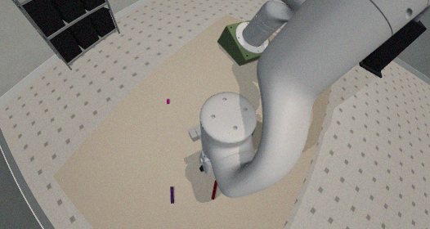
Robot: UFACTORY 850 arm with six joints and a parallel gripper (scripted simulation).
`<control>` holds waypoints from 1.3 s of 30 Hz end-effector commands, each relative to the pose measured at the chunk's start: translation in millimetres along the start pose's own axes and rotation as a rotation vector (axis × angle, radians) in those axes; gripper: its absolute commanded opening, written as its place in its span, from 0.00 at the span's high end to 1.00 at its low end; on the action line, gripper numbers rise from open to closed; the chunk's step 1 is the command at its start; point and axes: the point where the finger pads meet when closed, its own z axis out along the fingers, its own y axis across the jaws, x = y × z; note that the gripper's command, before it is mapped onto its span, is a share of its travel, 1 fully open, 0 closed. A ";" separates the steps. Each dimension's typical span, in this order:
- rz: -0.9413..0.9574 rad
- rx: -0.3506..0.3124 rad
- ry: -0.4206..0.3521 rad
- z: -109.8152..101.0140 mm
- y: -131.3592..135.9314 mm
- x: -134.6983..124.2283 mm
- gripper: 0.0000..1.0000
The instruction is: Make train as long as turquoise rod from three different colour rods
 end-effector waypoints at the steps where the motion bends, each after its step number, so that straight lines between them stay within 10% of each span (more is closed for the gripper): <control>1: -0.036 0.005 -0.007 -0.5 37.5 -17.9 0.96; 30: -0.249 0.004 0.020 -9.4 260.9 -24.0 0.96; 39: -0.253 0.004 0.022 -9.7 264.7 -22.8 0.96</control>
